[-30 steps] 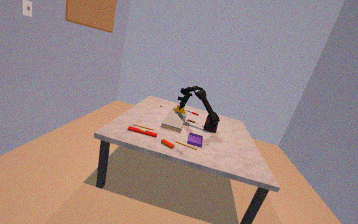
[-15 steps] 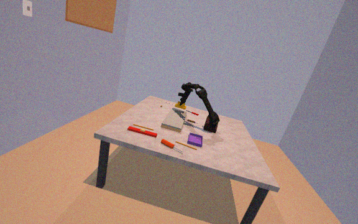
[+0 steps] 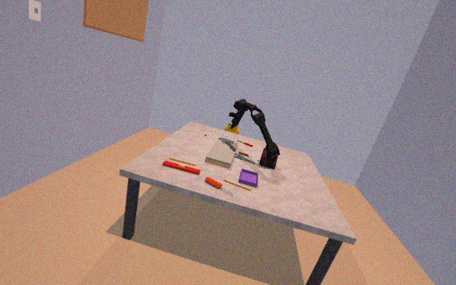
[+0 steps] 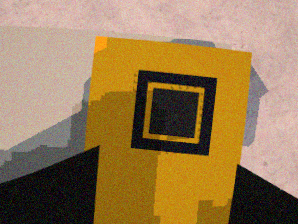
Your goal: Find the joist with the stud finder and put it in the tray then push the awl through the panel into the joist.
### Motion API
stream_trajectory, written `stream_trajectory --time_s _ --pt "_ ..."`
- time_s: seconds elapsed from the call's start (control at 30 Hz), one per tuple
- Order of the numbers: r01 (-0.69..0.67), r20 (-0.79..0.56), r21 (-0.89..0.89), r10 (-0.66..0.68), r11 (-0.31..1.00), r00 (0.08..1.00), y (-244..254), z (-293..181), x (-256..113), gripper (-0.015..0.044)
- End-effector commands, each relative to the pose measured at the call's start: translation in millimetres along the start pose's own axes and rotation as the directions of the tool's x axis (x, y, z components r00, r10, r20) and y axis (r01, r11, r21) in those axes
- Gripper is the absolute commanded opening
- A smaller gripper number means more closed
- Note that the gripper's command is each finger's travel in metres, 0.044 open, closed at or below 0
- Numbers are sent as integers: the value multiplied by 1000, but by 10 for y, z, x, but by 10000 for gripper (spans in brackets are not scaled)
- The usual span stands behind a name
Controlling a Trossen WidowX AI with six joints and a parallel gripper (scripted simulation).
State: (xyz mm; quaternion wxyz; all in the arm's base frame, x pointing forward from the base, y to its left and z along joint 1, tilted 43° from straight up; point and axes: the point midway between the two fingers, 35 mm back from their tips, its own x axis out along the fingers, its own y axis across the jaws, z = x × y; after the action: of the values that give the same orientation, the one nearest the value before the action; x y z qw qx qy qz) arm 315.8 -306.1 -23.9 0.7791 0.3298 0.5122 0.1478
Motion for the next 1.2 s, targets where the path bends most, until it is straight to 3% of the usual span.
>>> stream_trajectory --time_s 0.0,0.6,1.17 --pt "4 -1 -28 -4 1000 1000 98 58 -25 0" --pt "-5 -24 -301 -3 954 1000 1407 450 25 0" --pt "-47 -42 -543 29 838 999 2684 398 90 0"
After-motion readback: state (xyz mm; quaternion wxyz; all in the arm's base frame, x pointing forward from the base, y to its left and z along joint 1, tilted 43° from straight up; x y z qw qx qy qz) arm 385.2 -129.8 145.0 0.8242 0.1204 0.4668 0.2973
